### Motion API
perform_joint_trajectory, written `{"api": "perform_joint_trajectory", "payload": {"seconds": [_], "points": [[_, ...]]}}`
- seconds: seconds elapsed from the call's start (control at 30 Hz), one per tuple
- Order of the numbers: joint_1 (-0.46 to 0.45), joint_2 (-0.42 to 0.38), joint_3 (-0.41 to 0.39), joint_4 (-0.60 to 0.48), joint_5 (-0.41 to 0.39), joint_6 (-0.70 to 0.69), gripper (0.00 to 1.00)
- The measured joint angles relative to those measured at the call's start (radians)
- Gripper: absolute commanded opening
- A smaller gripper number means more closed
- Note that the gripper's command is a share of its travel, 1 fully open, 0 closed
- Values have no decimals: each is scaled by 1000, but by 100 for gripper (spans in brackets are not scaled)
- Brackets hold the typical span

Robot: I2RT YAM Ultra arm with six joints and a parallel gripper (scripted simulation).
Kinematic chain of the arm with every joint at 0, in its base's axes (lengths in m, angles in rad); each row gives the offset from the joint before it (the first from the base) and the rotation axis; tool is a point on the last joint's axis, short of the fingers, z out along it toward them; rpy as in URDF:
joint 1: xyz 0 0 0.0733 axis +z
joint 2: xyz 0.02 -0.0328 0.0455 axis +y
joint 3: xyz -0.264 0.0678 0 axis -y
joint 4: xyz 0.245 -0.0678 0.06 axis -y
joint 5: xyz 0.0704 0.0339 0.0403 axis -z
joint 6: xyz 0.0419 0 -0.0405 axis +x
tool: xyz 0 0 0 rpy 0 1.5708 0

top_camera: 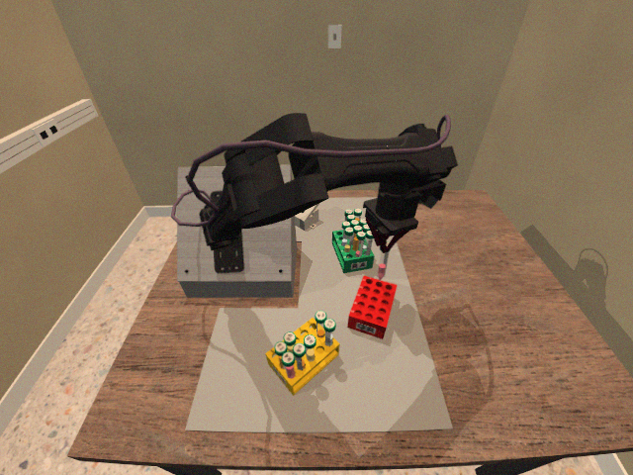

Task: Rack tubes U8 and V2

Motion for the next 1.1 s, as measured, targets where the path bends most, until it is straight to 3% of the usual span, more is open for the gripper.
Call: {"api": "perform_joint_trajectory", "payload": {"seconds": [1.1], "points": [[-19, 0, -30, 46, 5, -27, 0]]}}
